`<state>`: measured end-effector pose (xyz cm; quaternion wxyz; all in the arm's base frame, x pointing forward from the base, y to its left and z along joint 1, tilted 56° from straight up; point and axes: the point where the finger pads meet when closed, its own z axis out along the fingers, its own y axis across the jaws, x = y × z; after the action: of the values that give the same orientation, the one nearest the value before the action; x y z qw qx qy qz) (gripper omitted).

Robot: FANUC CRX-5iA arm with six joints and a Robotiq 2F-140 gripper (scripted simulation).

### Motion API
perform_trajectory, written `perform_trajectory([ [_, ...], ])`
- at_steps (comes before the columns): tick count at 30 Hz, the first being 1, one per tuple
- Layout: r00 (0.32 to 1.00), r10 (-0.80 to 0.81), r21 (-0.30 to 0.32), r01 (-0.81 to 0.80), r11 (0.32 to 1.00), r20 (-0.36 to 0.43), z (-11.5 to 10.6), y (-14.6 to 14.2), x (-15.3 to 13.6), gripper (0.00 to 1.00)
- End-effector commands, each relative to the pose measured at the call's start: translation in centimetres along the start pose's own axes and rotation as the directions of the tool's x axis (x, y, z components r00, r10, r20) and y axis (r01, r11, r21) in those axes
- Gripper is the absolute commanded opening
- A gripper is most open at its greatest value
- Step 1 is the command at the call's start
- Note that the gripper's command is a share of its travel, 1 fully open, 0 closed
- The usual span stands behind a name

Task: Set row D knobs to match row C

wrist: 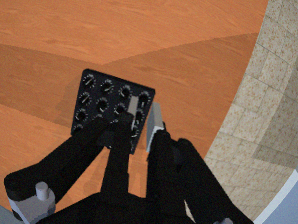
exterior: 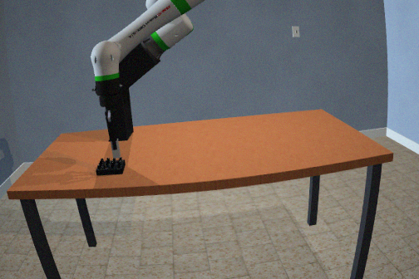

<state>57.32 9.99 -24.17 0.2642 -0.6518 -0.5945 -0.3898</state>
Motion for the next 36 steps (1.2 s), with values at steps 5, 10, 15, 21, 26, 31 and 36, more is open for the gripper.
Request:
perform_trajectory([
  [5, 1.0, -0.001, 0.0, 0.001, 1.0, 0.0, 0.0, 0.0, 0.0, 0.12],
  [10, 0.996, -0.094, 0.0, 0.094, 0.996, 0.0, -0.2, 0.0, 0.0, 0.12],
  [15, 0.965, -0.264, 0.0, 0.264, 0.965, 0.0, -0.4, 0.0, 0.0, 0.12],
  [21, 0.905, -0.425, 0.0, 0.425, 0.905, 0.0, -0.7, 0.0, 0.0, 0.12],
  [26, 0.836, -0.549, 0.0, 0.549, 0.836, 0.0, -0.9, 0.0, 0.0, 0.12],
  [31, 0.757, -0.654, 0.0, 0.654, 0.757, 0.0, -1.1, 0.0, 0.0, 0.12],
  [36, 0.657, -0.753, 0.0, 0.753, 0.657, 0.0, -1.3, 0.1, 0.0, 0.12],
])
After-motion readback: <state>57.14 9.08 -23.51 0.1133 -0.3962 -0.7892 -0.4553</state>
